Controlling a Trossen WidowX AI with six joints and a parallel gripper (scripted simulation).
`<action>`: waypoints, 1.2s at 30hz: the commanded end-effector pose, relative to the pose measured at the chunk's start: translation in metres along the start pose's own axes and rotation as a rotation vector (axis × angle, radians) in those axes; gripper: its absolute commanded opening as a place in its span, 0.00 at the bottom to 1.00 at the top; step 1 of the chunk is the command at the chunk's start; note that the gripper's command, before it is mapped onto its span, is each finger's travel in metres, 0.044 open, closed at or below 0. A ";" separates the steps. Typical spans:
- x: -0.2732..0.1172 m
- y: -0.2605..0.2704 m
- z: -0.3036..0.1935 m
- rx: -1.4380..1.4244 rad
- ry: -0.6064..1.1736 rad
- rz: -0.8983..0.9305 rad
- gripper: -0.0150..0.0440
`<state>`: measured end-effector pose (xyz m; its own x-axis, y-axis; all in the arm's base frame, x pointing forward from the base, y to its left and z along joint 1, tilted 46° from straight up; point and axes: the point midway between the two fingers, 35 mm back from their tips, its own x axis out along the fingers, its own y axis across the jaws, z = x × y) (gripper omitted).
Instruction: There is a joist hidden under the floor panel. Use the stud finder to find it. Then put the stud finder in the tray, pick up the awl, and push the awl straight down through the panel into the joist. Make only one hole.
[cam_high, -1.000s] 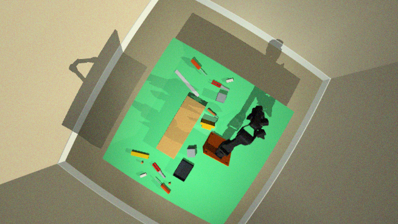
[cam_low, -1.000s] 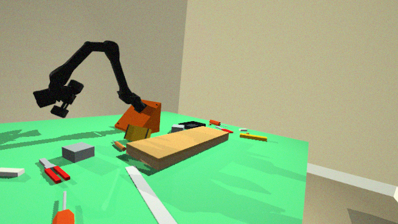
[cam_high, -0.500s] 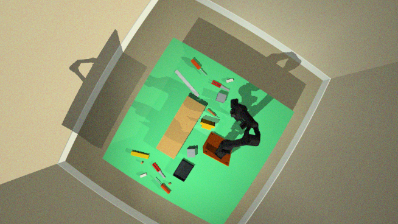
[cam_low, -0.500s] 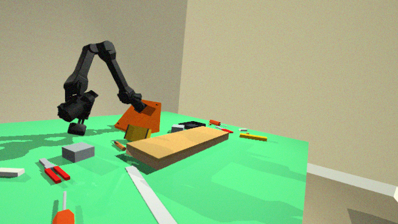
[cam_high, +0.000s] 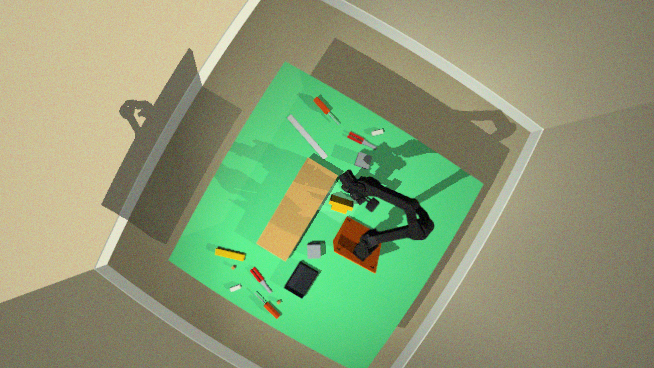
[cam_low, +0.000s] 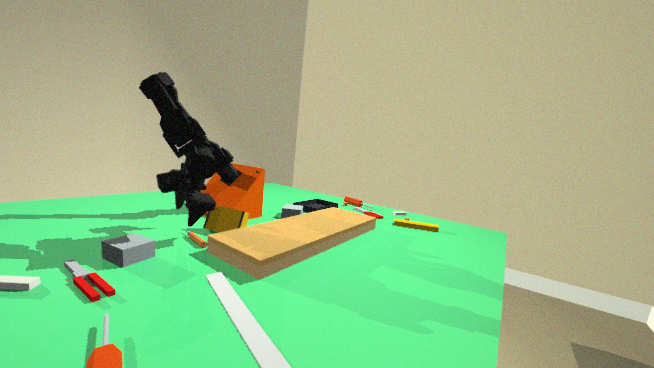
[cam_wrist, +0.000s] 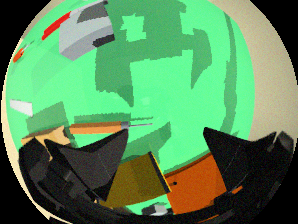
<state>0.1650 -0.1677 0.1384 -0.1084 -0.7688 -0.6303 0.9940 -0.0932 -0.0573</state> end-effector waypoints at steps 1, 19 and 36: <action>-0.021 0.017 -0.032 -0.076 0.019 0.119 1.00; -0.050 0.017 -0.118 -0.346 -0.052 0.315 1.00; -0.049 0.026 -0.125 -0.346 -0.050 0.316 1.00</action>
<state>0.1960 -0.0514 0.0726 0.2057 -0.7542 -0.6236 0.9242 0.3592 -0.1296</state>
